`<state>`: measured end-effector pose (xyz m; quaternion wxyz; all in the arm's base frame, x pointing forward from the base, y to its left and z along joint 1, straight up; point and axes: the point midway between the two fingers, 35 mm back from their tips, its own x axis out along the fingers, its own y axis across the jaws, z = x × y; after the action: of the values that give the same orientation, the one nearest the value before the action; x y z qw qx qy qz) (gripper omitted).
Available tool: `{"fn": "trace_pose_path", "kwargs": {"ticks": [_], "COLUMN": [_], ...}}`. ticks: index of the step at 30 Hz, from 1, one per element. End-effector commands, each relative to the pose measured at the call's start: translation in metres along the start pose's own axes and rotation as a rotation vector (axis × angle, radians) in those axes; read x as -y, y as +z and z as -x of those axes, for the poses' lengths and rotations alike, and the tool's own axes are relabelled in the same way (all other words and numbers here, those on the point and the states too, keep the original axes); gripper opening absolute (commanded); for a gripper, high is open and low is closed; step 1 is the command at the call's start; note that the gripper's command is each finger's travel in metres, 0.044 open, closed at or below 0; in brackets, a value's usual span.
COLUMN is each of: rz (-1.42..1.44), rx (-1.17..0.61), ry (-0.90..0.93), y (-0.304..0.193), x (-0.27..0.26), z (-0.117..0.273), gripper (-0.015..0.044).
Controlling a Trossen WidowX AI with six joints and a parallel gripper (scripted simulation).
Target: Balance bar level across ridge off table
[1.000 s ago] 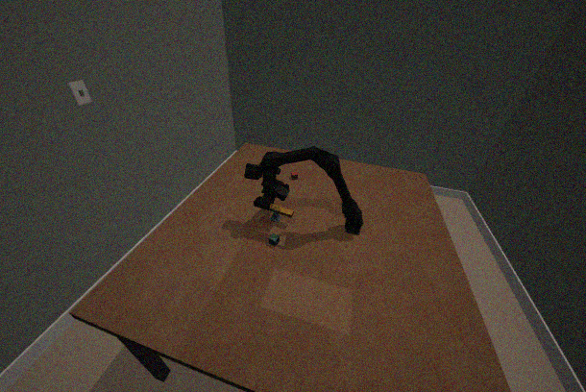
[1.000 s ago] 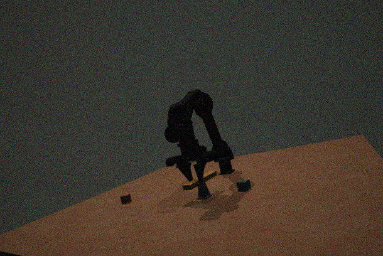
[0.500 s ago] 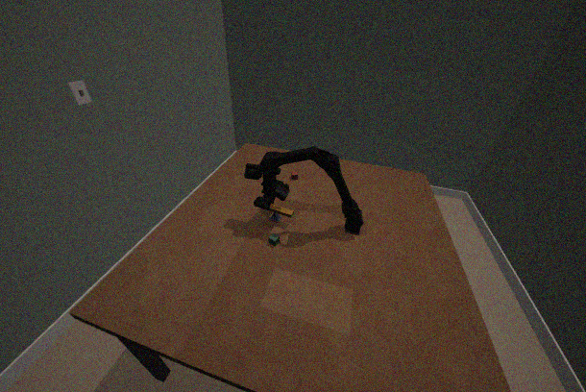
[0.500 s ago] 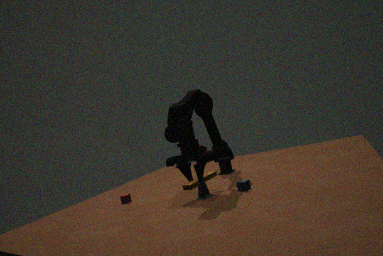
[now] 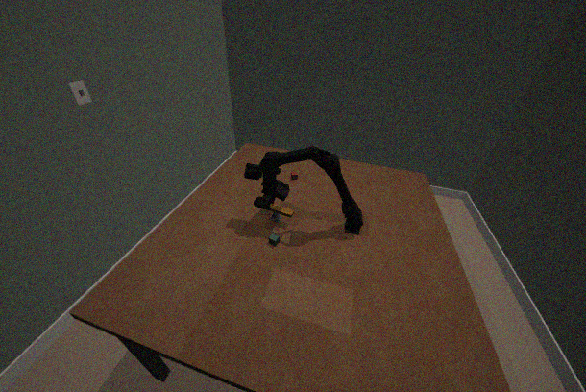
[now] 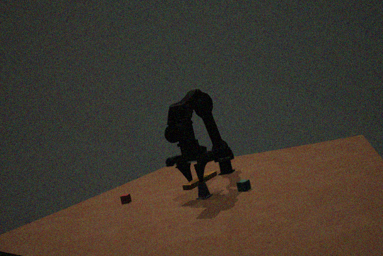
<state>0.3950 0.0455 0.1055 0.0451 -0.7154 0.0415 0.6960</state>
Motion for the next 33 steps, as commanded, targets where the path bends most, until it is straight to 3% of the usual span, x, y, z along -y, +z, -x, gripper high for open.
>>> {"fn": "trace_pose_path", "kwargs": {"ticks": [1, 10, 14, 22, 33], "rz": [0.000, 0.000, 0.000, 0.000, 0.000], "rx": [-0.001, -0.001, -0.005, -0.056, -0.057], "ry": [0.000, 0.000, -0.001, -0.013, -0.014], "y": [0.000, 0.000, -0.001, 0.002, 0.002], "x": [0.000, 0.000, 0.000, -0.001, -0.001], "z": [0.000, 0.000, 0.008, 0.098, 0.100], "gripper": [0.0211, 0.0440, 0.0440, 0.0440, 0.0440]}}
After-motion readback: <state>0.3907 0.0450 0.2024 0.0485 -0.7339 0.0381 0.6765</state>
